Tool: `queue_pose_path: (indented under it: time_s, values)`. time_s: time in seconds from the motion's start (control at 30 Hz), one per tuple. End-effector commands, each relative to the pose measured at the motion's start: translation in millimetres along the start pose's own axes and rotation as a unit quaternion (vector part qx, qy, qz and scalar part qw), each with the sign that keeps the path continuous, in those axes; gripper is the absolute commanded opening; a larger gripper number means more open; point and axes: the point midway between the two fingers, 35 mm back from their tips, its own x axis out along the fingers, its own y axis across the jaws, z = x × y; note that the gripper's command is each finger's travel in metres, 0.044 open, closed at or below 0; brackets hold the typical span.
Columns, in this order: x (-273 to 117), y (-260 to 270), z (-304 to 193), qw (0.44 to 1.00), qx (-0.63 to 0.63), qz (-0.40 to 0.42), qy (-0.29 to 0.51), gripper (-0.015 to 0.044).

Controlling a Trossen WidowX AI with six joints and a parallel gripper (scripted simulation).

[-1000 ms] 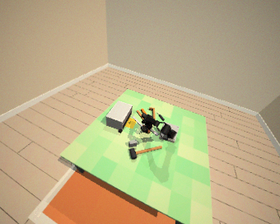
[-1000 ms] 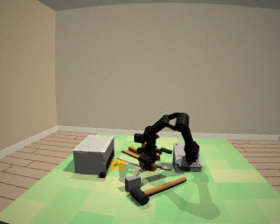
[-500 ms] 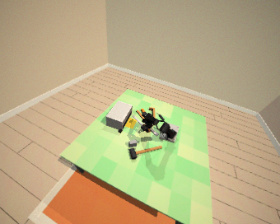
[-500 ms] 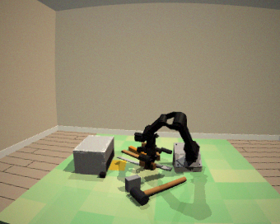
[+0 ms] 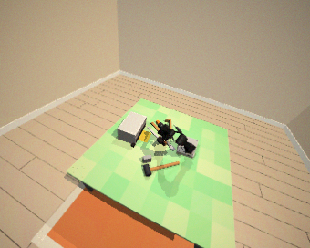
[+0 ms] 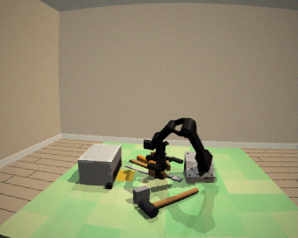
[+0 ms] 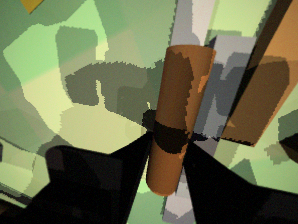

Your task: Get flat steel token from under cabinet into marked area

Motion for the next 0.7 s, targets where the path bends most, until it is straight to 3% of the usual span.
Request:
queue_pose_path:
  time_s: [0.0,0.67]
  values:
    - [-1.8,-4.0,5.1,1.0,-0.001,-0.002,-0.004,0.0]
    - [-2.1,-24.8,15.8,1.0,-0.001,-0.003,-0.004,0.0]
